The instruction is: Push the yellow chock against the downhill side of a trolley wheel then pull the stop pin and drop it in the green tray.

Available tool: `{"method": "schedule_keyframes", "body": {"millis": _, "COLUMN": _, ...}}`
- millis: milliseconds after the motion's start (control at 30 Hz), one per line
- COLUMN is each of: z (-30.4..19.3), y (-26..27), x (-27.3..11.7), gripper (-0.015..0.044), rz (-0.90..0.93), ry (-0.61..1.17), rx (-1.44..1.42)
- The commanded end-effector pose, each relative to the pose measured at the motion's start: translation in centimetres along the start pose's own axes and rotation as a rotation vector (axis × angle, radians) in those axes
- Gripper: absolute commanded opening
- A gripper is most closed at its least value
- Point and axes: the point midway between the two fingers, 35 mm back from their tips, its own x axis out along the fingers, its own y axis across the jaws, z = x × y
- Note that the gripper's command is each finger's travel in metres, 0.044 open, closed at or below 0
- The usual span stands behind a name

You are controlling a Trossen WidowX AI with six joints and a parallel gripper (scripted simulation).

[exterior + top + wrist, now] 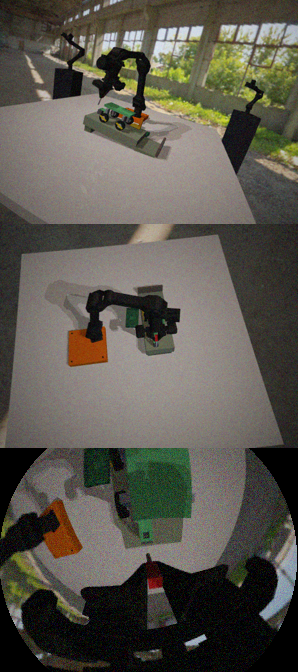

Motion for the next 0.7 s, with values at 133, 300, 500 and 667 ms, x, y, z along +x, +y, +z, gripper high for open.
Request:
{"method": "schedule_keyframes", "body": {"millis": 133, "z": -0.3, "y": 1.2, "x": -0.1, "gripper": 0.0, "rz": -0.005, "ry": 0.006, "rx": -0.002}}
{"method": "schedule_keyframes", "body": {"millis": 300, "z": -0.3, "y": 2.8, "x": 0.1, "gripper": 0.0, "rz": -0.004, "ry": 0.006, "rx": -0.002}}
{"method": "schedule_keyframes", "body": {"millis": 500, "z": -0.3, "y": 4.7, "x": 0.2, "gripper": 0.0, "rz": -0.003, "ry": 0.006, "rx": -0.003}}
{"method": "schedule_keyframes", "body": {"millis": 667, "z": -0.4, "y": 6.3, "x": 0.2, "gripper": 0.0, "rz": -0.002, "ry": 0.006, "rx": -0.003}}
